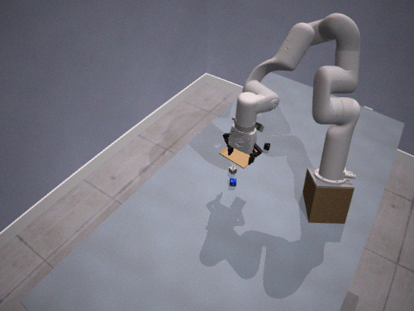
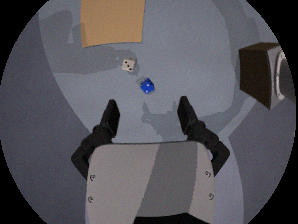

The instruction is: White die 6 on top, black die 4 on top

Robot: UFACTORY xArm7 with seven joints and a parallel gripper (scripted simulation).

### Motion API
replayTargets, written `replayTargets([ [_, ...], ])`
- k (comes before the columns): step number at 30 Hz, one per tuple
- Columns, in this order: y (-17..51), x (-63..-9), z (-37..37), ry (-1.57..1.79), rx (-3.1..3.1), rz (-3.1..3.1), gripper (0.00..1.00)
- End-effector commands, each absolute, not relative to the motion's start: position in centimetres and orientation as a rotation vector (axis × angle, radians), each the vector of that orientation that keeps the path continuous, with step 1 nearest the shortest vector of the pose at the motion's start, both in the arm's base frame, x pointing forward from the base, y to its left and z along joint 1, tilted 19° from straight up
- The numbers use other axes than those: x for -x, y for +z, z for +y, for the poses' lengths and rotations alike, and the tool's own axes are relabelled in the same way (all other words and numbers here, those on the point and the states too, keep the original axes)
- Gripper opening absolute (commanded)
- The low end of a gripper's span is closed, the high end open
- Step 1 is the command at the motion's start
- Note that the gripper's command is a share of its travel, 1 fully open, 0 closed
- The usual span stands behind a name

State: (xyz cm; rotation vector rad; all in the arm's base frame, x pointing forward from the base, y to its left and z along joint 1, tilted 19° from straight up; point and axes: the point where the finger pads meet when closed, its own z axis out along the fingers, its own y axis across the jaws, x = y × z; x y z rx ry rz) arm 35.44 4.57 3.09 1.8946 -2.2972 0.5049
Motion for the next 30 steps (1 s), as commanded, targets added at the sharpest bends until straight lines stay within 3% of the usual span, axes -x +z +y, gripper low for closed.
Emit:
replayTargets([
  [1, 4.6, -35.3, 4.9, 0.482, -1.907, -2.305, 1.0],
  [30, 6.0, -36.3, 4.3, 0.493, -1.749, -2.452, 1.0],
])
